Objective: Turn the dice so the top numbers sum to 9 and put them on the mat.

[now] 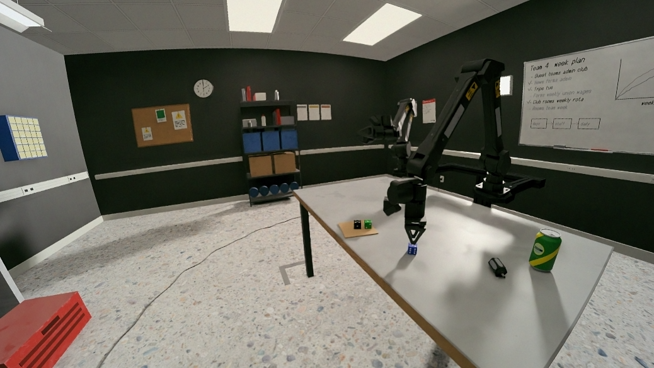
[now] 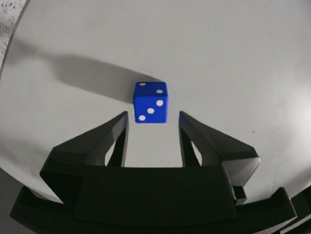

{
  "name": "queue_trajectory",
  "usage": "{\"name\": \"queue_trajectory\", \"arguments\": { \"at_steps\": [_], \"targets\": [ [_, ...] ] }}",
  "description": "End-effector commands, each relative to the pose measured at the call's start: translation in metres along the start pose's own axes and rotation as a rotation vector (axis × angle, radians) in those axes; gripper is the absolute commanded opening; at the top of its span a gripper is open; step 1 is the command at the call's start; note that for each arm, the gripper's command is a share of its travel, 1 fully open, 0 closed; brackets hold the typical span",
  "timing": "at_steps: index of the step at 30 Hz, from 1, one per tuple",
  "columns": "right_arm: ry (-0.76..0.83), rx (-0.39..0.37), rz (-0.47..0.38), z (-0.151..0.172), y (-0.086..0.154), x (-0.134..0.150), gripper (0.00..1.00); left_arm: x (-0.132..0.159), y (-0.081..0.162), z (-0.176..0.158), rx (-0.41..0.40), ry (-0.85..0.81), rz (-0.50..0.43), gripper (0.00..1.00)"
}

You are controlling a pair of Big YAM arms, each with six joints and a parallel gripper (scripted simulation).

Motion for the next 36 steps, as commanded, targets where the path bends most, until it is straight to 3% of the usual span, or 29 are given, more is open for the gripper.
{"name": "queue_trajectory", "arguments": {
  "at_steps": [1,8,36],
  "targets": [
    [-0.005,0.0,-0.005,0.001,-0.001,-0.0029,1.0,-0.0019,0.0018,0.0108,-0.012,0.008,-0.023,0.45],
    [-0.005,0.0,-0.005,0.001,-0.001,-0.0029,1.0,0.0012,-0.0077,0.0082,0.0,0.006,-0.003,0.45],
    [-0.005,0.0,-0.005,0.001,-0.001,-0.0029,1.0,0.0011,-0.0004,0.0115,-0.011,0.007,-0.021,0.45]
  ]
}}
Point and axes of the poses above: on each arm, the point where the finger pads meet when closed, its own y axis back along the fingers, its own z axis across the jaws, x = y × z, the point moved 6 cm from there along y, back along the fingers, and after that the axes turned 8 degrees about y, right-handed, at the moved point
